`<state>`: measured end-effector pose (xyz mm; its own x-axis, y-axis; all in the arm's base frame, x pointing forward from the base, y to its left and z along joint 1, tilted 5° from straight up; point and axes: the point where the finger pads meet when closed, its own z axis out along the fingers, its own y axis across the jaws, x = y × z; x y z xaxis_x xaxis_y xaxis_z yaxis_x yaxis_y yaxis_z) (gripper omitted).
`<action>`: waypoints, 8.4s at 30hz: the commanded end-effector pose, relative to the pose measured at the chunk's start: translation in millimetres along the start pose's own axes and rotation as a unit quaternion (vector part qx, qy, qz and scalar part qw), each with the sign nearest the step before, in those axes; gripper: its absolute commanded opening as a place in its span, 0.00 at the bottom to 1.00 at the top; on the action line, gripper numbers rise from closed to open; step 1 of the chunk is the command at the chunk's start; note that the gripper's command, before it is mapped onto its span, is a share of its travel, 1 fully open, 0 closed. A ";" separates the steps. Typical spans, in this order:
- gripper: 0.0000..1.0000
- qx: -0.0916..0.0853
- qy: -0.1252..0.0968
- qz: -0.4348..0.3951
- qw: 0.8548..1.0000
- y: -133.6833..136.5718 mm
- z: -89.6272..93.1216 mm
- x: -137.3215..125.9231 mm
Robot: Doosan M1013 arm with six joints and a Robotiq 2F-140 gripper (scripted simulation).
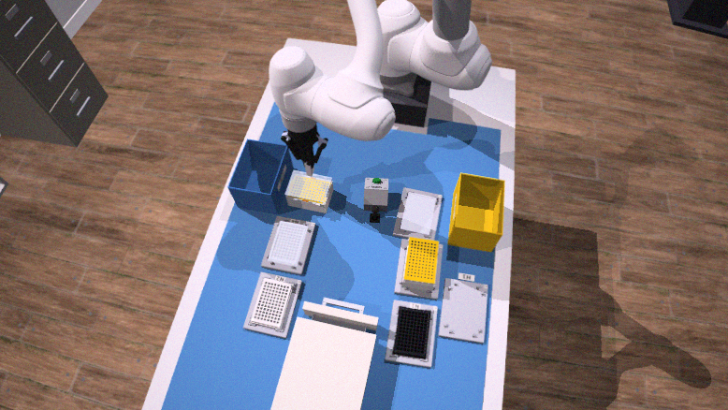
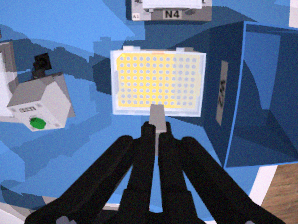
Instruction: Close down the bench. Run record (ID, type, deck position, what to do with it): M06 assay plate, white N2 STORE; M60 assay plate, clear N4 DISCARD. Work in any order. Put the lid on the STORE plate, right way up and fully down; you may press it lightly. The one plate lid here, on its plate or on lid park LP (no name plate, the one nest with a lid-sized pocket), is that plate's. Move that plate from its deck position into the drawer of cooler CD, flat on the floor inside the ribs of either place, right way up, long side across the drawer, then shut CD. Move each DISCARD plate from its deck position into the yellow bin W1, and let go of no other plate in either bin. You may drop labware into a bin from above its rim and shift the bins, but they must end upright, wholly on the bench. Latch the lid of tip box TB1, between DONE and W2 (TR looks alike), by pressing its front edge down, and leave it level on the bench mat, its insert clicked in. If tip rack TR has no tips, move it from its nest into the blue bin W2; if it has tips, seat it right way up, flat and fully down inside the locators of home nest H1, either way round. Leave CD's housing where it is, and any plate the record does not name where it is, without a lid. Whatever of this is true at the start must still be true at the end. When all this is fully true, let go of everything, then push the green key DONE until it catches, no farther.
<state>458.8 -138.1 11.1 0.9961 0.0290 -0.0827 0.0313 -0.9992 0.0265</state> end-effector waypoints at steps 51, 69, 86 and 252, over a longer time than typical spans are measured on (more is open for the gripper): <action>0.00 0.000 0.000 0.000 1.000 0.0 28.1 0.0; 0.00 0.000 0.000 0.000 1.000 0.0 6.1 0.0; 0.00 0.000 0.000 0.000 1.000 0.0 -23.9 0.0; 0.87 0.000 0.000 -0.005 1.000 -184.7 10.1 344.2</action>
<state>795.3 56.2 -29.3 0.9958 0.0382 -0.0830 0.0405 -0.9988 0.0258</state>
